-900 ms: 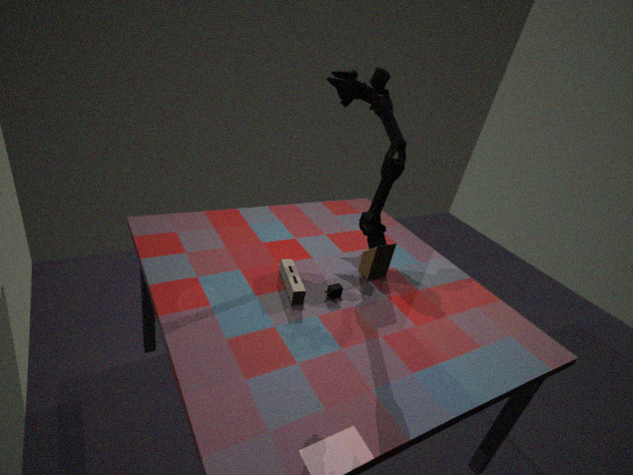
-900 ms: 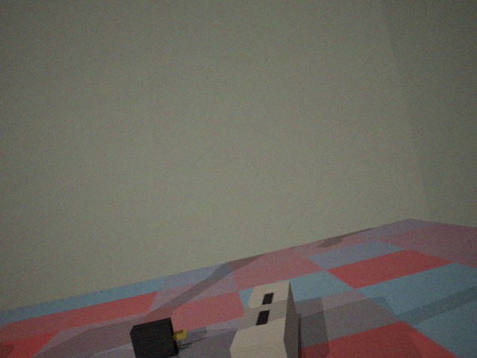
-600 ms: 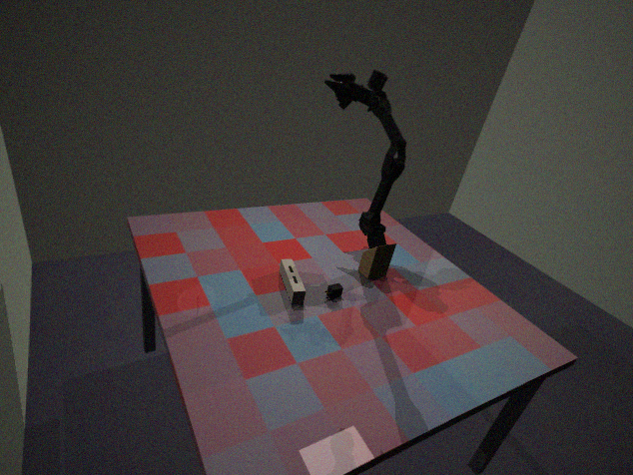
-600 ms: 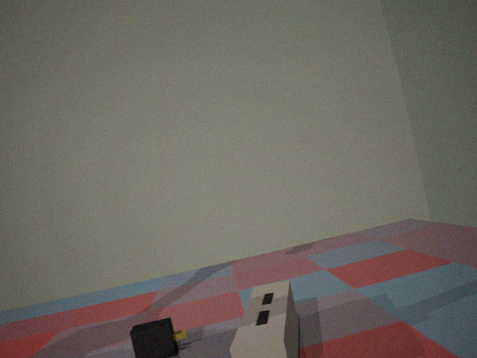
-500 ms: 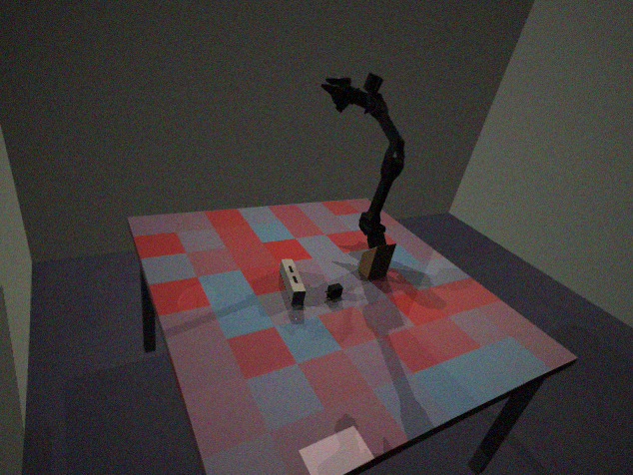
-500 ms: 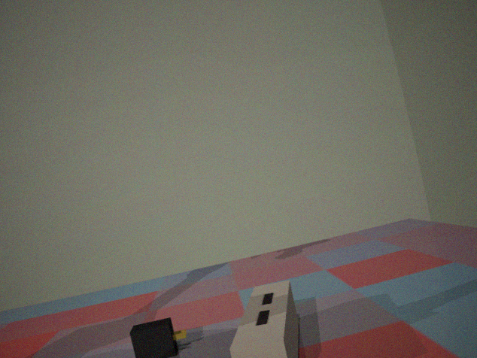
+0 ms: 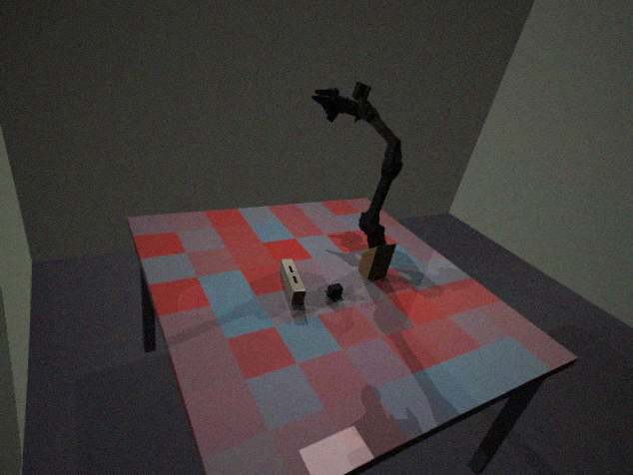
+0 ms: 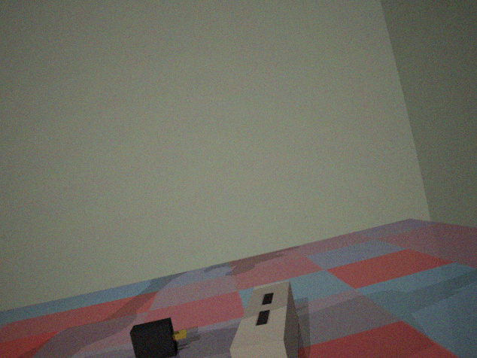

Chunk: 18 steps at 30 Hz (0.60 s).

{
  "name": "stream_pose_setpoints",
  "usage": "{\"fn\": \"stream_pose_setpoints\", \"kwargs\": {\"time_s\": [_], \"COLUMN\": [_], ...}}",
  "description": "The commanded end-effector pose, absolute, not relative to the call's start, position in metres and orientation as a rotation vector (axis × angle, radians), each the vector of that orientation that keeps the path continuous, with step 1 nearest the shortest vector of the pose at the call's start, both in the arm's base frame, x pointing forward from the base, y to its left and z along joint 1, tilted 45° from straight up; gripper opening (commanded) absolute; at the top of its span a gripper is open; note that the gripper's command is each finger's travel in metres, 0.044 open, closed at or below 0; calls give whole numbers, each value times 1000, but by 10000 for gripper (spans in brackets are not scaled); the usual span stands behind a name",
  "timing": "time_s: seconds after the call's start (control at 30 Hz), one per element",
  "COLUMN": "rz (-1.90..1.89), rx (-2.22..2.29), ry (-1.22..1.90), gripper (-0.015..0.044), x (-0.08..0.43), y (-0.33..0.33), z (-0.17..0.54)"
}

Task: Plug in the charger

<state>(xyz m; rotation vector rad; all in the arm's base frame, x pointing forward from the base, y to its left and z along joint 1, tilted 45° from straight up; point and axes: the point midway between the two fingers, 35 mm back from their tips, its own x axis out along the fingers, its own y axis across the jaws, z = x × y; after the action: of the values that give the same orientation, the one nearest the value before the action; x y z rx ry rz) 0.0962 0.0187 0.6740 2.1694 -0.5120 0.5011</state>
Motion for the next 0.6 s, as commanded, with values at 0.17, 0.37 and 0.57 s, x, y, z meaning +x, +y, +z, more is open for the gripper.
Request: {"fn": "stream_pose_setpoints", "kwargs": {"time_s": [0.17, 0.37, 0.57], "rz": [374, 278, 180], "rx": [2218, 2246, 2250], "ry": [-488, -460, -402], "gripper": [440, 440, 440], "x": [137, 169, 200], "y": [-39, -69, -88], "z": [654, 635, 611]}}
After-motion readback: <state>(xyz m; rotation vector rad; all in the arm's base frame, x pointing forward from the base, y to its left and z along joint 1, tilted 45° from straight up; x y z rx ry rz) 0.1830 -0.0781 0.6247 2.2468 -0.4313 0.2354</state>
